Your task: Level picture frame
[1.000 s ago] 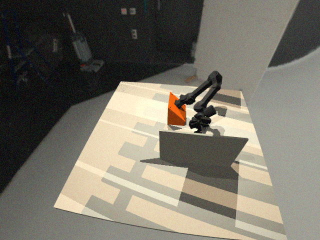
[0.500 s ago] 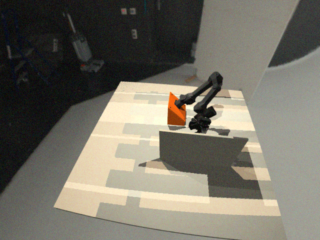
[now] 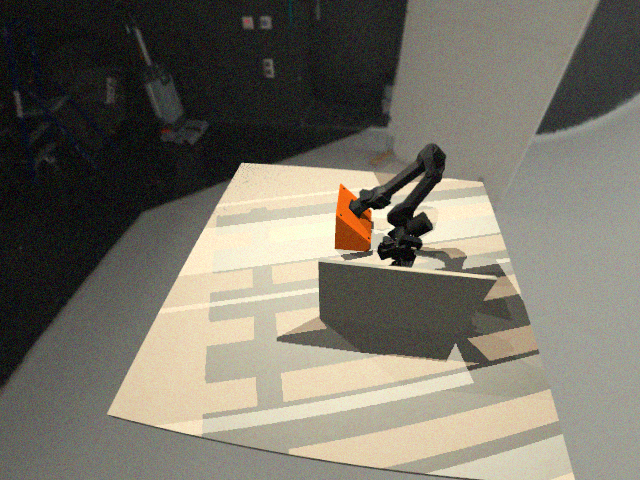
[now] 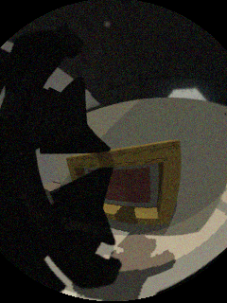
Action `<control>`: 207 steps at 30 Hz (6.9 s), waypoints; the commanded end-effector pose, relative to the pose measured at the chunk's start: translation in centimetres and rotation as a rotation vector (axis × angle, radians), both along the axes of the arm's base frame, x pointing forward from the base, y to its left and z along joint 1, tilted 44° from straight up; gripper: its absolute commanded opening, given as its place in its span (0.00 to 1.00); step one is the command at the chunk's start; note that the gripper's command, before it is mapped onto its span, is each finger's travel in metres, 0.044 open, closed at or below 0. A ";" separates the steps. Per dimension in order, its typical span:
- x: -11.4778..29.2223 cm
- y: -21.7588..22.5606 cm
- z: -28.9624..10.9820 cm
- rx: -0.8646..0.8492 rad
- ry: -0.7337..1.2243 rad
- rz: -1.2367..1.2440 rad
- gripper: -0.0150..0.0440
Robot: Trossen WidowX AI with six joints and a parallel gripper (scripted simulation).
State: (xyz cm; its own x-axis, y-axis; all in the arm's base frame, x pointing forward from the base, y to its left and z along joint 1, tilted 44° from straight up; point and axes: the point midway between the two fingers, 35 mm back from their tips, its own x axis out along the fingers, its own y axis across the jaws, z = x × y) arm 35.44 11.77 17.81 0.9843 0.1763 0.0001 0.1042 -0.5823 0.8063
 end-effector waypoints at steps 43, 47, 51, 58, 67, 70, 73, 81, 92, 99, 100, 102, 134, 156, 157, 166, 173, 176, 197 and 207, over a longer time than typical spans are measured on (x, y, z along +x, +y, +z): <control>0.1 -0.6 0.8 0.002 -0.002 0.002 0.25; 0.1 -0.6 0.9 0.002 -0.002 0.002 0.25; 0.1 -0.7 1.0 0.002 -0.002 0.002 0.25; 0.2 -0.8 1.1 0.002 -0.002 0.002 0.25; 0.2 -0.8 1.1 0.002 -0.002 0.002 0.25; 0.1 -0.7 1.0 0.002 -0.002 0.002 0.25; 0.1 -0.7 1.0 0.002 -0.002 0.002 0.25; 0.1 -0.7 1.0 0.002 -0.002 0.002 0.25; 0.1 -0.7 1.0 0.002 -0.002 0.002 0.25; 0.1 -0.7 1.0 0.002 -0.002 0.002 0.25; 0.1 -0.7 1.0 0.002 -0.002 0.002 0.25; 0.1 -0.7 1.0 0.002 -0.002 0.002 0.25; 0.2 -0.8 0.9 0.002 -0.002 0.002 0.25; 0.2 -1.3 0.6 0.002 -0.002 0.002 0.25; 0.2 -1.3 0.6 0.002 -0.002 0.002 0.25; 0.2 -1.3 0.5 0.002 -0.002 0.002 0.25; 0.2 -1.2 0.5 0.002 -0.002 0.002 0.25; 0.2 -1.3 0.5 0.002 -0.002 0.002 0.25; 0.3 -1.4 0.5 0.002 -0.002 0.002 0.25; 0.3 -1.4 0.4 0.002 -0.002 0.002 0.25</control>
